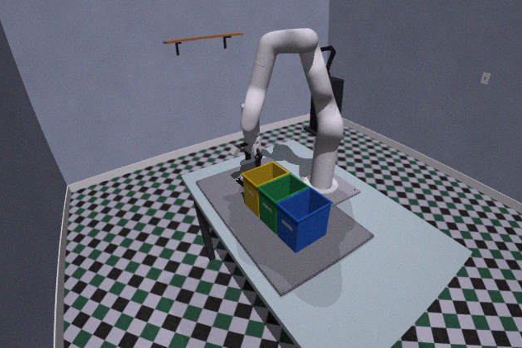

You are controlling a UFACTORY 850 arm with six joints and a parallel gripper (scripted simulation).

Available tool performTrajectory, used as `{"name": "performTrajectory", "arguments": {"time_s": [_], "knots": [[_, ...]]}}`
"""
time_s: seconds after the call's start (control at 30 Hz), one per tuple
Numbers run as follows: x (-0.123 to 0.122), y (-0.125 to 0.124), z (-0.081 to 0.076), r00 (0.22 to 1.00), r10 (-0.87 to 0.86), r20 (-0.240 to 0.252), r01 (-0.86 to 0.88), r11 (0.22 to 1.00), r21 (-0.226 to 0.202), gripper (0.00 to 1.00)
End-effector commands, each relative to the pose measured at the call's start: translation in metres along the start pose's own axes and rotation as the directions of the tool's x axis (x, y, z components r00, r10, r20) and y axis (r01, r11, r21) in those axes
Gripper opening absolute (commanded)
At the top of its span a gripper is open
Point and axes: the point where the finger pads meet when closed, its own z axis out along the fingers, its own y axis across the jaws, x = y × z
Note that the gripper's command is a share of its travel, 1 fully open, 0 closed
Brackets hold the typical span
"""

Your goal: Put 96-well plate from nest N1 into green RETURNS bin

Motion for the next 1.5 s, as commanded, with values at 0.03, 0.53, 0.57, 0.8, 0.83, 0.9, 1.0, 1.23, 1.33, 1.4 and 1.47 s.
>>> {"name": "performTrajectory", "arguments": {"time_s": [0.03,0.53,0.57,0.8,0.83,0.9,1.0,1.23,1.33,1.4,1.47], "knots": [[0.001,0.001,0.009,1.0,0.0,-0.001,0.0,1.0,-0.001,1.0],[0.001,0.001,0.031,1.0,0.0,-0.001,0.0,1.0,-0.001,1.0],[0.001,0.001,0.033,1.0,0.0,-0.001,0.0,1.0,-0.001,1.0],[0.001,0.001,0.041,1.0,0.0,-0.001,0.0,1.0,-0.001,1.0],[0.001,0.001,0.043,1.0,0.0,-0.001,0.0,1.0,-0.001,1.0],[0.001,0.001,0.046,1.0,0.0,-0.001,0.0,1.0,-0.001,1.0],[0.001,0.001,0.051,1.0,0.0,-0.001,0.0,1.0,-0.001,1.0],[0.001,0.001,0.061,1.0,0.0,-0.001,0.0,1.0,-0.001,1.0],[0.001,0.001,0.064,1.0,0.0,-0.001,0.0,1.0,-0.001,1.0],[0.001,0.001,0.068,1.0,0.0,-0.001,0.0,1.0,-0.001,1.0],[0.001,0.001,0.071,1.0,0.0,-0.001,0.0,1.0,-0.001,1.0]]}}
